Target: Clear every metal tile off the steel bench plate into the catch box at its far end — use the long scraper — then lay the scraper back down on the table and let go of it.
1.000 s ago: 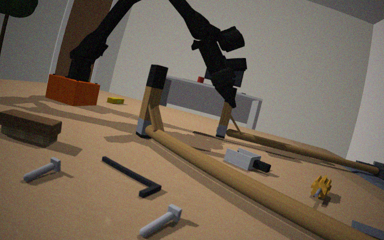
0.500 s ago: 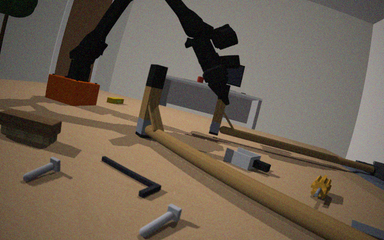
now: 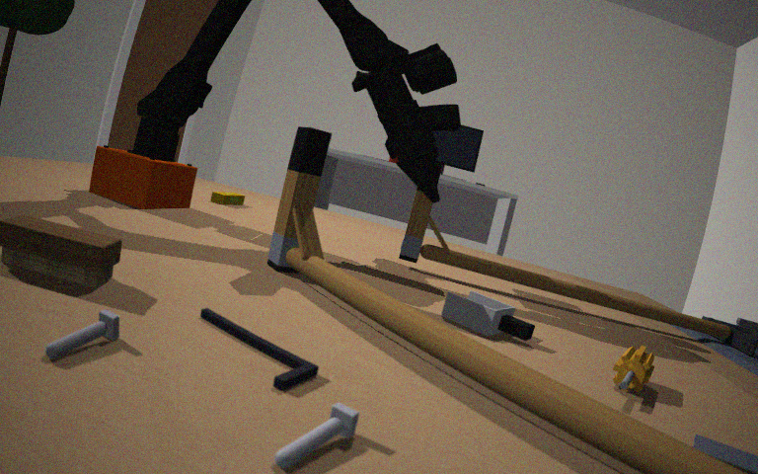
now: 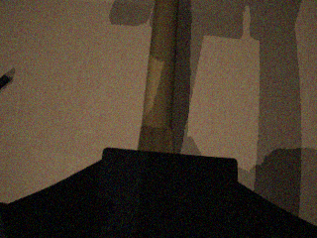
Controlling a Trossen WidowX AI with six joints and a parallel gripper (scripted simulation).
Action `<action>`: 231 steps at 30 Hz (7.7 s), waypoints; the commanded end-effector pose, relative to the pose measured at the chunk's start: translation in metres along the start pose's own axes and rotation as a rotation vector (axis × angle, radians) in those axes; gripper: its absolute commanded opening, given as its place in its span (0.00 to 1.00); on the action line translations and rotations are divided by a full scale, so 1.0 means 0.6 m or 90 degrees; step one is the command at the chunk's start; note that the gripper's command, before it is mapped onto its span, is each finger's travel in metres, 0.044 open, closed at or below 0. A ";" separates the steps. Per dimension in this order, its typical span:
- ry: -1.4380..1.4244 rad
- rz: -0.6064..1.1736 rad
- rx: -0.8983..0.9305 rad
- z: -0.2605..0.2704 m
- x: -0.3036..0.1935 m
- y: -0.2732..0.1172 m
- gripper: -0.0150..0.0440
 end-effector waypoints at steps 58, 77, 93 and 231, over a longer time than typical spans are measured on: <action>0.001 -0.014 0.005 -0.030 -0.110 -0.079 0.25; 0.001 -0.014 0.003 -0.050 -0.134 -0.090 0.25; 0.004 -0.012 -0.002 -0.084 -0.134 -0.093 0.25; 0.013 -0.019 -0.009 -0.066 0.091 0.064 0.25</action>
Point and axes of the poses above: the point midway between the two fingers, 35 mm back from their tips, its own y axis out along the fingers, its own z axis across the jaws, x = y × z, the point moved 6 cm from there along -y, back along the fingers, and after that the axes turned 13 degrees about y, right-handed, at the moved point
